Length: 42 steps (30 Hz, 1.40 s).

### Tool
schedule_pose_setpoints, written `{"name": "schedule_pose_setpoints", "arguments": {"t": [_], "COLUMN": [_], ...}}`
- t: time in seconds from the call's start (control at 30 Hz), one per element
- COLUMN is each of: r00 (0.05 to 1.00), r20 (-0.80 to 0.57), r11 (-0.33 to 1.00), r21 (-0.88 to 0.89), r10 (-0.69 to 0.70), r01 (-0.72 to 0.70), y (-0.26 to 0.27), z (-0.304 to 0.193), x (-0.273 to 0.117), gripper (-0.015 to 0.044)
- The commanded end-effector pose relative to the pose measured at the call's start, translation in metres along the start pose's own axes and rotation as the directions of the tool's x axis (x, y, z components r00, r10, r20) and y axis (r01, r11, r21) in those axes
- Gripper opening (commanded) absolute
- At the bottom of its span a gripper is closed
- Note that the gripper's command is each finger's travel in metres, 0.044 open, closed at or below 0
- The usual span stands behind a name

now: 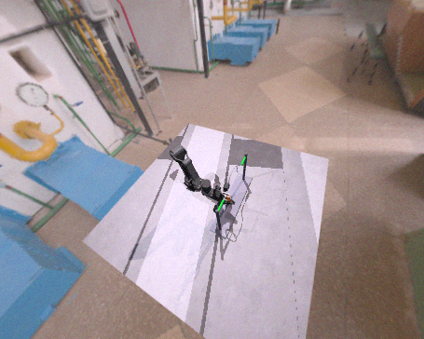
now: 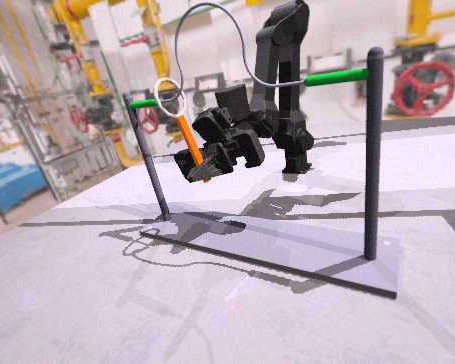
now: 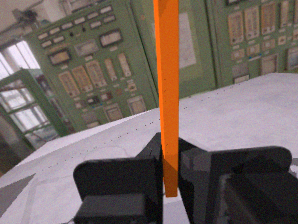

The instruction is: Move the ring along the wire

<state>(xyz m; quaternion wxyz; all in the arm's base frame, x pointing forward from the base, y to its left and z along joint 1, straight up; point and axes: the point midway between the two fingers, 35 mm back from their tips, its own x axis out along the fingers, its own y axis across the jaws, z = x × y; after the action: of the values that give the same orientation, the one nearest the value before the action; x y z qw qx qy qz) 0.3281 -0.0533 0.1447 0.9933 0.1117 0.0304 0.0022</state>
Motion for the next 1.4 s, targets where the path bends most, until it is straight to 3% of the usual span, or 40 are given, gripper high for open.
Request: {"name": "schedule_pose_setpoints", "arguments": {"t": [0.0,0.3,0.73,1.37], "r00": [1.000,1.000,0.988,0.898], "r20": [-0.007,-0.010,-0.124,-0.265], "r11": [0.997,0.968,0.896,0.662], "r21": [0.071,0.252,0.443,0.749], "r10": [0.004,0.021,0.096,0.352], "r01": [-0.004,-0.018,-0.031,-0.038], "y": [0.012,0.044,0.076,0.121], "z": [-0.003,0.002,0.015,0.059], "x": [-0.002,-0.003,-0.021,-0.060], "gripper": [-0.0150,-0.0150,-0.0150,-0.0150]}}
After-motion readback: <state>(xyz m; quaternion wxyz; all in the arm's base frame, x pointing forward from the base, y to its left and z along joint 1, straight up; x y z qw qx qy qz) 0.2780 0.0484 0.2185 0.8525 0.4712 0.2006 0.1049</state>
